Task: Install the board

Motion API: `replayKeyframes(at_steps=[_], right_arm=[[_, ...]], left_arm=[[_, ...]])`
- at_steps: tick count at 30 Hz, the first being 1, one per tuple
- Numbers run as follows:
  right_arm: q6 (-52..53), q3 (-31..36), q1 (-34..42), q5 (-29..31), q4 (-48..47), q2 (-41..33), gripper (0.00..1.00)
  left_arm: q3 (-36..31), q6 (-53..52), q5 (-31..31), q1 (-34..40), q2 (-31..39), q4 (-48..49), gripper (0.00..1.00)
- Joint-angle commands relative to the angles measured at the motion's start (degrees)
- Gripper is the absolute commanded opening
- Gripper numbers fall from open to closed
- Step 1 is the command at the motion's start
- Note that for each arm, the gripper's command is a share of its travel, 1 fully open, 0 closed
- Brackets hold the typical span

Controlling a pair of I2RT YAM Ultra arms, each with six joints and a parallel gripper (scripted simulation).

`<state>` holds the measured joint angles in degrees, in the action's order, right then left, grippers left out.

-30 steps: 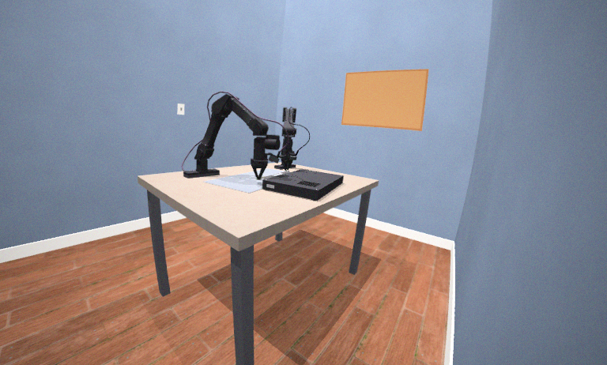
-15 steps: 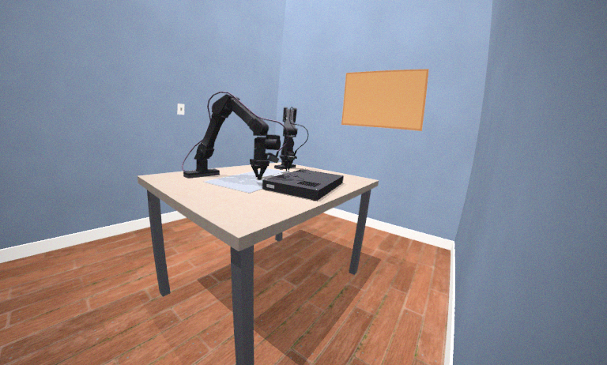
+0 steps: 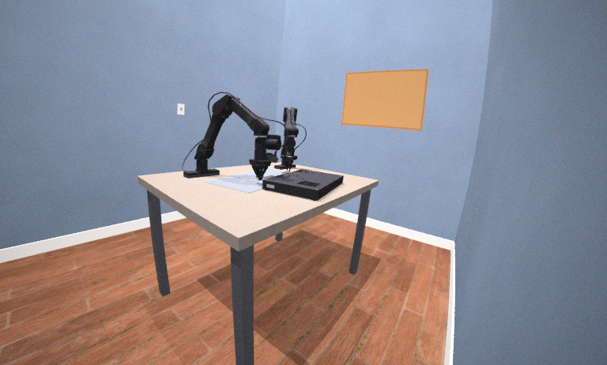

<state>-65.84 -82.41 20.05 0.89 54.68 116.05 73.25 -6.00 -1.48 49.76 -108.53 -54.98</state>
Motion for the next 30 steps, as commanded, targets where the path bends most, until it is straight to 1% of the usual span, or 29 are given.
replayKeyframes(at_steps=[1, 4, 15, 18, 20, 25, 30], right_arm=[[-3.2, -1.5, -0.5, -0.4, 1.1, 0.2, 0.04], [-6.1, -2.0, -0.6, -0.9, 1.2, 0.5, 0.04], [-15.0, -3.3, -0.8, -0.9, 1.5, 1.4, 0.04], [-15.4, -3.4, -0.8, -0.9, 1.6, 1.5, 0.04], [-17.1, -3.7, -0.9, -1.0, 1.7, 1.7, 0.04], [-17.3, -3.9, -0.9, -1.0, 1.8, 1.6, 0.04], [-17.3, -3.9, -0.9, -1.0, 1.8, 1.5, 0.04]], left_arm=[[-0.8, -3.3, 0.6, -0.5, 1.5, 1.8, 0.03], [-0.1, -7.5, 0.6, -0.9, 1.0, 1.9, 0.03], [0.1, -16.3, 0.7, -1.7, 0.8, 1.9, 0.03], [0.2, -17.5, 0.6, -1.8, 0.8, 1.9, 0.03], [0.3, -20.8, 0.6, -2.0, 0.7, 2.0, 0.03], [1.1, -24.9, 0.7, -2.4, 0.6, 2.0, 0.03], [1.1, -25.1, 0.8, -2.4, 0.6, 2.0, 0.03]])
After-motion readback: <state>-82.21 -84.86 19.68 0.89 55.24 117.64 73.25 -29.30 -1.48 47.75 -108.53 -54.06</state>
